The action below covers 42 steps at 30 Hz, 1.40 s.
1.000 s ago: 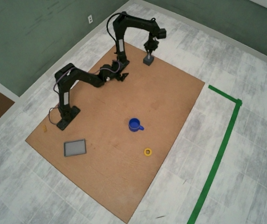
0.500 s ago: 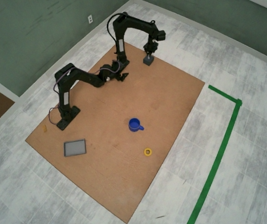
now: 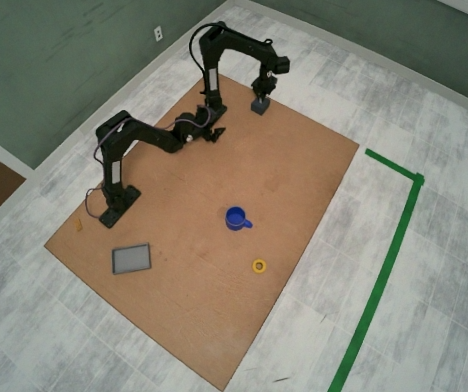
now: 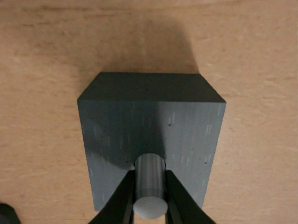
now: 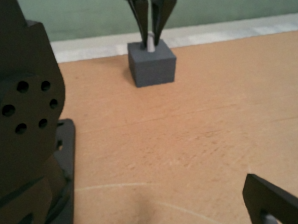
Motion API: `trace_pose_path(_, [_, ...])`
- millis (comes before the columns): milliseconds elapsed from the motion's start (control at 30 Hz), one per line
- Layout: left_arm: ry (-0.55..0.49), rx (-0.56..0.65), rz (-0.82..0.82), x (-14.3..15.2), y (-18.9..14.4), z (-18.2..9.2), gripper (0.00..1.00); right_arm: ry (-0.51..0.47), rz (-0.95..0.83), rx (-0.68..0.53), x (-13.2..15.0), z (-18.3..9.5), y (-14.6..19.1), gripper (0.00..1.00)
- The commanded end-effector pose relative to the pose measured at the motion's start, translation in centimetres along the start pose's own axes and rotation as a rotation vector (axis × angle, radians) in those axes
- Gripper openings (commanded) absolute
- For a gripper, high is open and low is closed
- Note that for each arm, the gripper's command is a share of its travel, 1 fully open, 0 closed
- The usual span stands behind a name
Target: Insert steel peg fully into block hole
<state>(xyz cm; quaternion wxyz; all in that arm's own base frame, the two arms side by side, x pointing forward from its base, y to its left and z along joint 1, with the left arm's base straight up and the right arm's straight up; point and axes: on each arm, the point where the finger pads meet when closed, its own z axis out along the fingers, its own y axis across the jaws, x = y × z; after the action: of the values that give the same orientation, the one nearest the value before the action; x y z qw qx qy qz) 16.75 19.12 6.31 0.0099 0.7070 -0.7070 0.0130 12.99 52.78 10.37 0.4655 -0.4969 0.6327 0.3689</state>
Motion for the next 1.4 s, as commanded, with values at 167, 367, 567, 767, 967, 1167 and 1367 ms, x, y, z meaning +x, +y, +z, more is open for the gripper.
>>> trace_pose_path(167, [-0.016, 0.012, 0.0, -0.3, -0.2, -0.4, 0.79, -0.022, -0.002, -0.001, -0.9, -0.1, 0.0, 1.0])
trace_pose_path(367, [-0.032, 0.024, 0.001, -0.6, -0.4, -1.4, 1.0, -0.022, -0.002, -0.001, -0.9, -0.1, 0.0, 1.0])
trace_pose_path(567, [-0.048, 0.021, -0.002, -0.8, 0.0, -4.2, 1.0, -0.022, -0.002, -0.001, -0.9, -0.1, 0.0, 1.0])
trace_pose_path(767, [-0.017, -0.004, -0.003, -0.4, 0.4, -3.3, 1.0, -0.022, -0.002, -0.001, -0.9, -0.1, 0.0, 1.0])
trace_pose_path(967, [-0.017, -0.004, -0.003, -0.4, 0.4, -3.3, 1.0, -0.022, -0.002, -0.001, -0.9, -0.1, 0.0, 1.0])
trace_pose_path(1167, [-0.017, -0.004, -0.003, -0.4, 0.4, -3.3, 1.0, -0.022, -0.002, -0.001, -0.9, -0.1, 0.0, 1.0])
trace_pose_path(1367, [-0.017, -0.004, -0.003, -0.4, 0.4, -3.3, 1.0, -0.022, -0.002, -0.001, -0.9, -0.1, 0.0, 1.0])
